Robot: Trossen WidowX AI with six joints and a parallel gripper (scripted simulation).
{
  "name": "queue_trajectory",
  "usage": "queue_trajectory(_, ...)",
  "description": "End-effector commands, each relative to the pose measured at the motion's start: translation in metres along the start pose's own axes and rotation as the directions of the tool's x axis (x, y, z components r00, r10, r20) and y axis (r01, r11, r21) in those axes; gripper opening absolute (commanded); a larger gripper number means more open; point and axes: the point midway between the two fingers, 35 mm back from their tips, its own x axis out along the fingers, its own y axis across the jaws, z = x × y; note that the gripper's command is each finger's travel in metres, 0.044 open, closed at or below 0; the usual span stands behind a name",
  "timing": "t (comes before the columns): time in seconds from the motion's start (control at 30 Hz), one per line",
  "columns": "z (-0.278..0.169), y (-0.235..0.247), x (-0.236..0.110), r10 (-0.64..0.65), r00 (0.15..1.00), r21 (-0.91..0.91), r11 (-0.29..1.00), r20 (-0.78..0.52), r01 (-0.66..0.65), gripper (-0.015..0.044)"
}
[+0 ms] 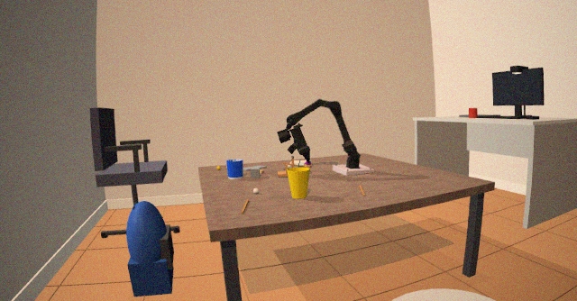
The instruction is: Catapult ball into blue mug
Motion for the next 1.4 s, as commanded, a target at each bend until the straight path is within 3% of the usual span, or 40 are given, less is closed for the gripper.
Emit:
queue_trajectory(0.0, -0.001, 0.0, -0.003, 0.0, 1.0, 0.0, 1.0, 0.006, 0.0, 0.0263)
queue_trajectory(0.23, -0.035, 0.0, -0.087, -0.004, 0.976, 0.003, 1.0, 0.216, 0.003, 0.044)
queue_trajectory(0.33, -0.047, 0.0, -0.104, -0.005, 0.965, 0.004, 1.0, 0.263, 0.004, 0.044)
queue_trajectory(0.4, -0.03, 0.001, -0.093, -0.003, 0.968, 0.003, 1.0, 0.251, 0.002, 0.044)
queue_trajectory(0.73, 0.061, -0.001, -0.134, -0.007, 0.825, 0.019, 1.0, 0.565, -0.005, 0.044)
queue_trajectory(1.0, 0.125, -0.001, -0.182, -0.007, 0.635, 0.025, 0.999, 0.772, -0.019, 0.044)
queue_trajectory(1.37, 0.191, -0.001, -0.261, -0.004, 0.303, 0.018, 0.999, 0.953, -0.044, 0.044)
